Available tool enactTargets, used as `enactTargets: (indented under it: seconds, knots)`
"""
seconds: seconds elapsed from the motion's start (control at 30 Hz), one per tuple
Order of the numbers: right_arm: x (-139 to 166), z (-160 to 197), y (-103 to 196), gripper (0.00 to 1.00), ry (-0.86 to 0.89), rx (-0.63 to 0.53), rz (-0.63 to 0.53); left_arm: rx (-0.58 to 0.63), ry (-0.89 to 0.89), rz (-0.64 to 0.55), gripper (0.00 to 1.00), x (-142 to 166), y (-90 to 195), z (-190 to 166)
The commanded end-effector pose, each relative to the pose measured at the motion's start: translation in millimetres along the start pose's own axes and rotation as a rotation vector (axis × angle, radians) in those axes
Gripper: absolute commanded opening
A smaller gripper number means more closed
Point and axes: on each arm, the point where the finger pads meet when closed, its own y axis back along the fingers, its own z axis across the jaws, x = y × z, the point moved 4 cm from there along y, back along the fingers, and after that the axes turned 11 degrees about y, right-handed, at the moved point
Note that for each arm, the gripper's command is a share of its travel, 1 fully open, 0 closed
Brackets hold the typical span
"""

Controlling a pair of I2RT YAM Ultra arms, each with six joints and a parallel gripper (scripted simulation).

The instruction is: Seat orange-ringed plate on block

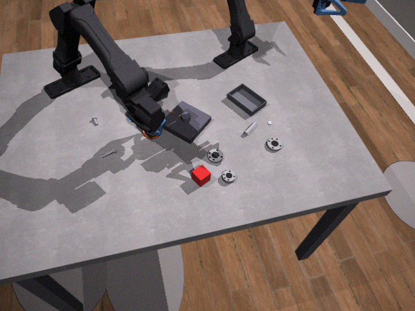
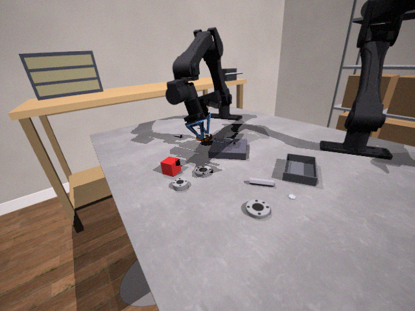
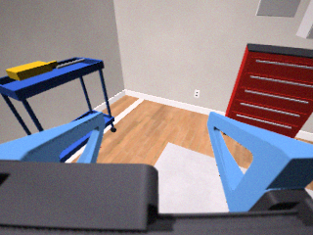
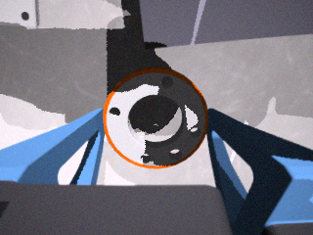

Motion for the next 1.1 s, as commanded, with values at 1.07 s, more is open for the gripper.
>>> enactTargets:
  seconds: [1.07]
  knots:
    - [-19,-9,66,0.0,0.023,0.072,0.002,0.019,-0.008,-0.041,1.0,-19,4,-7]
